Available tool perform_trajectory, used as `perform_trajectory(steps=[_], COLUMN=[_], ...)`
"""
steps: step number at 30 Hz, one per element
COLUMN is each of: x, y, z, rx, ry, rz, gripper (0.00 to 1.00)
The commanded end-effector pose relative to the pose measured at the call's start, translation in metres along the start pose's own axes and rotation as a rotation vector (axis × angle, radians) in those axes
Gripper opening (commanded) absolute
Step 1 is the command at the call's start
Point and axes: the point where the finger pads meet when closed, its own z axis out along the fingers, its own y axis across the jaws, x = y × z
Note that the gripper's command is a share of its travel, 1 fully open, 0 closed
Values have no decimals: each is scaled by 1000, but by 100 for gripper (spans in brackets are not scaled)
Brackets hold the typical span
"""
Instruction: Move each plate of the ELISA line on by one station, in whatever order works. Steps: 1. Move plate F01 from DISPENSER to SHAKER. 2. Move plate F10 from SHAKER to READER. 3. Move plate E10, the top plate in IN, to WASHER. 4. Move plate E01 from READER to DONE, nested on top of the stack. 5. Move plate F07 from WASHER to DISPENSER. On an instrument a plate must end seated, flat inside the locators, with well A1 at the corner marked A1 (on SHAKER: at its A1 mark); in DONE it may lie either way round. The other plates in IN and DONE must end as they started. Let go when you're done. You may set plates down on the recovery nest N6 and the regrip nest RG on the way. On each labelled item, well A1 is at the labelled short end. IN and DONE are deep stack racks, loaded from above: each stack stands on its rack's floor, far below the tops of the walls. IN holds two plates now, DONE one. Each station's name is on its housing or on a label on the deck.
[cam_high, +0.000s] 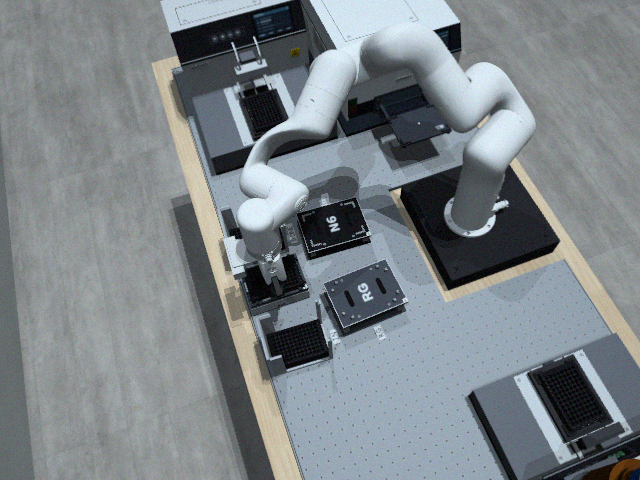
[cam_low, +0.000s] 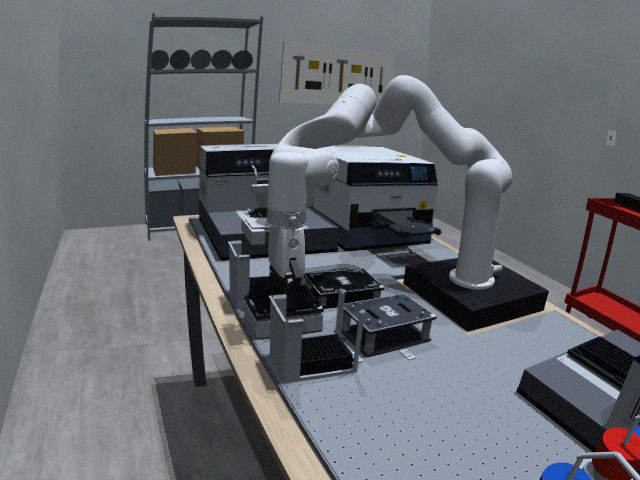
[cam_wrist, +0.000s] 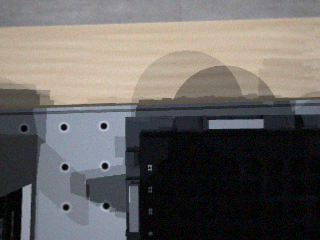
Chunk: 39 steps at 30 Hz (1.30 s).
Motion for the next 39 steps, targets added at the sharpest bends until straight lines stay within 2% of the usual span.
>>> perform_trajectory(steps=[1,39], x=[2,2], y=[-1,-1], z=[-4,-13], rx=[0,0], ry=[5,5], rz=[0,0], gripper=[0,0])
